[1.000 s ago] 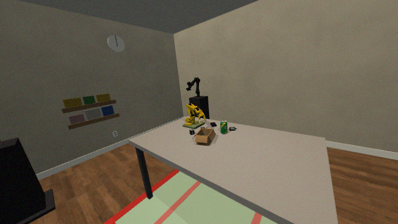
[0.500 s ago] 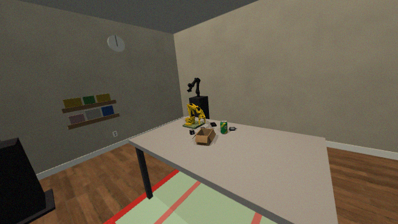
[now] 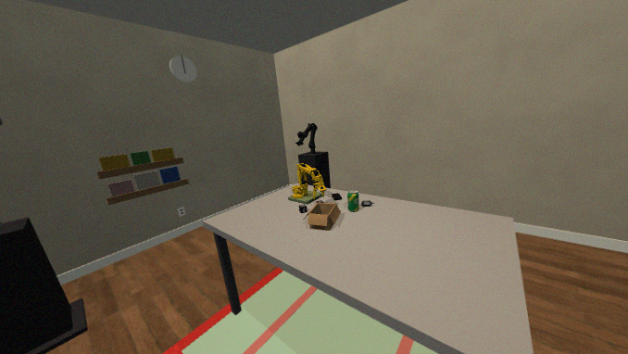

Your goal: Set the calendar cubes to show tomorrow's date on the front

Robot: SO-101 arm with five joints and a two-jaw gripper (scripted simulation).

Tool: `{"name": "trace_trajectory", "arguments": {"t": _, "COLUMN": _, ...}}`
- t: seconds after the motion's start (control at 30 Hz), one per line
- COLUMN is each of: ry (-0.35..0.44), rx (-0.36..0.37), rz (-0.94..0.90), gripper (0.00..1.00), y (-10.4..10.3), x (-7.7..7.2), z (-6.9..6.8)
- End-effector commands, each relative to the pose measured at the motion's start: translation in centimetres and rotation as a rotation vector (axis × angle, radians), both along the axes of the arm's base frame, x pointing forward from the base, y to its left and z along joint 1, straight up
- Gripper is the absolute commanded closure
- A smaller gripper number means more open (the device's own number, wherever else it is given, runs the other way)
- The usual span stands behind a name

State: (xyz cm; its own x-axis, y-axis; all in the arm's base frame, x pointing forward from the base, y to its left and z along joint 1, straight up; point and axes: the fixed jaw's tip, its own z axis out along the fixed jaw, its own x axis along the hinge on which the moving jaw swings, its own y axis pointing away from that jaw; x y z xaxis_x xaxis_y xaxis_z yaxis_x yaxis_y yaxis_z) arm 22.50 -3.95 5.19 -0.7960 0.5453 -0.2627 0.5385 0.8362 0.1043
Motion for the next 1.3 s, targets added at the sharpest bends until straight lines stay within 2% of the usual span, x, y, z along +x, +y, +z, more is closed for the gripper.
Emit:
{"name": "trace_trajectory", "arguments": {"t": 0.0, "ry": 0.194, "rx": 0.033, "rz": 0.057, "gripper": 0.65, "y": 0.27, "x": -0.36, "z": -1.02}}
{"name": "trace_trajectory", "arguments": {"t": 0.23, "ry": 0.295, "rx": 0.050, "rz": 0.086, "gripper": 0.65, "y": 0.40, "x": -0.56, "z": -1.57}}
{"name": "trace_trajectory", "arguments": {"t": 1.27, "ry": 0.303, "rx": 0.047, "rz": 0.123, "gripper": 0.65, "y": 0.83, "x": -0.50, "z": -1.37}}
